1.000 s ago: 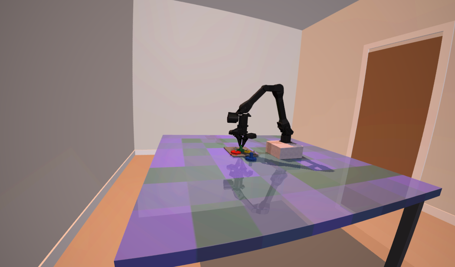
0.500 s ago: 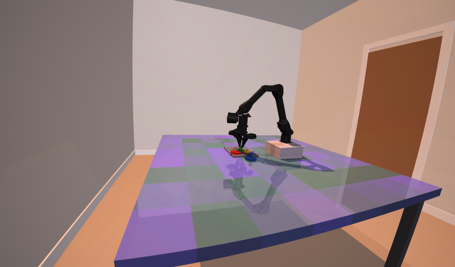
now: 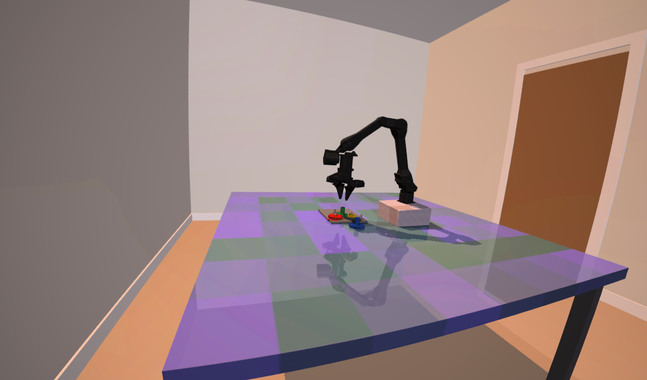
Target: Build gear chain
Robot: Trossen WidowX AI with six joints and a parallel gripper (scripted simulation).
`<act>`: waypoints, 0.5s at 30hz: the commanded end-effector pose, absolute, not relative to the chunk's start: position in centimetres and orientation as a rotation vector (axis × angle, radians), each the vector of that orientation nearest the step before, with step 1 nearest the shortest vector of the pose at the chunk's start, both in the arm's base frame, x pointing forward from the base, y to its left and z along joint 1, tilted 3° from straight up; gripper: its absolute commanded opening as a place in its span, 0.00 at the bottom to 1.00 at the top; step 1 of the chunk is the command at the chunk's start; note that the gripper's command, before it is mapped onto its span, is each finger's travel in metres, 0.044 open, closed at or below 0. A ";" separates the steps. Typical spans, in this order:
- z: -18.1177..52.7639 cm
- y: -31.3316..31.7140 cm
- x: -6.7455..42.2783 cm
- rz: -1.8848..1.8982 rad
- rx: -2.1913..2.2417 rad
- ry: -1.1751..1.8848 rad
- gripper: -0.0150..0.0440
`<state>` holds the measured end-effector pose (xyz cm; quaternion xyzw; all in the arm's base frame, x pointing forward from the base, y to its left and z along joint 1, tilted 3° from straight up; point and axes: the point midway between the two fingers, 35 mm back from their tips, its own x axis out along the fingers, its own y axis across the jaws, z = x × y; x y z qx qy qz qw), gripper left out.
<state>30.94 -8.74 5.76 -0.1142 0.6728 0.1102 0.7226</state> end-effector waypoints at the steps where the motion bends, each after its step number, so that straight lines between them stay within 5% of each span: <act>1: 9.0 -8.7 30.4 0.245 -0.254 1.486 0.67; 8: 10.1 -8.6 30.2 0.245 -0.254 1.486 0.98; 15: 10.1 -8.6 30.2 0.245 -0.254 1.486 1.00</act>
